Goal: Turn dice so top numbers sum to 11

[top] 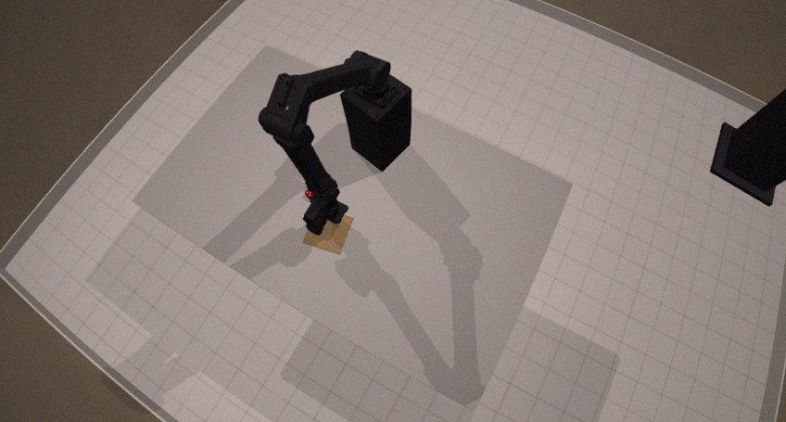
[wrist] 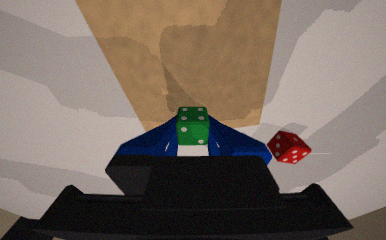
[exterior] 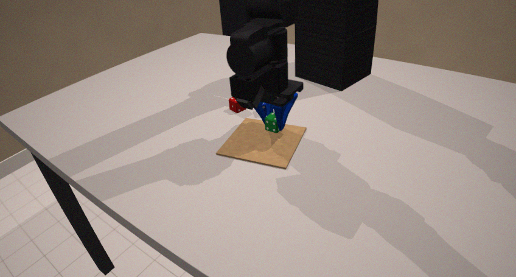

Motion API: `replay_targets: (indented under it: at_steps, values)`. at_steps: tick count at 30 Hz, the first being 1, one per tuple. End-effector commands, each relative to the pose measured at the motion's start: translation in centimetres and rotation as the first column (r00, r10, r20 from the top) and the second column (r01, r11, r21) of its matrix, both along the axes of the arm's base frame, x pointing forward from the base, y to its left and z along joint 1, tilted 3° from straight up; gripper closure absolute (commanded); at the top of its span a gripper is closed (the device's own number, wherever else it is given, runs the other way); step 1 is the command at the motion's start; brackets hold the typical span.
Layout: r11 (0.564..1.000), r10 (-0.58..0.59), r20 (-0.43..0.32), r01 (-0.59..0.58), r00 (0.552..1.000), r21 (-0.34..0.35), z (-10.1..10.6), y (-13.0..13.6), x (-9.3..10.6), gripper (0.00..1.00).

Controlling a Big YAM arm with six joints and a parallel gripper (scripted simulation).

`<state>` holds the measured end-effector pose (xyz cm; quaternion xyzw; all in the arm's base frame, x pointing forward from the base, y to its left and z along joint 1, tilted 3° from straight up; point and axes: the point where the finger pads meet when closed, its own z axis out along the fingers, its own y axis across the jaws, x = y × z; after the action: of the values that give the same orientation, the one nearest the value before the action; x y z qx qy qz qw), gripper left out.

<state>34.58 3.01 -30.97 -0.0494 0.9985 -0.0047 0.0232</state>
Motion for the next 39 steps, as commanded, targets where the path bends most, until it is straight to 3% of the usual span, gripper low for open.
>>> replay_targets:
  at_steps: [1,17,27,39]
  values:
    - [1.0,-0.001,0.017,0.001,1.0,0.001,0.01,-0.29,0.53,0.74]
    - [1.0,-0.001,0.017,0.001,1.0,0.001,0.01,-0.29,0.53,0.74]
    - [1.0,-0.002,0.017,0.002,1.0,0.001,0.01,-0.29,0.53,0.59]
    - [1.0,-0.002,0.017,0.002,1.0,0.001,0.01,-0.29,0.53,0.55]
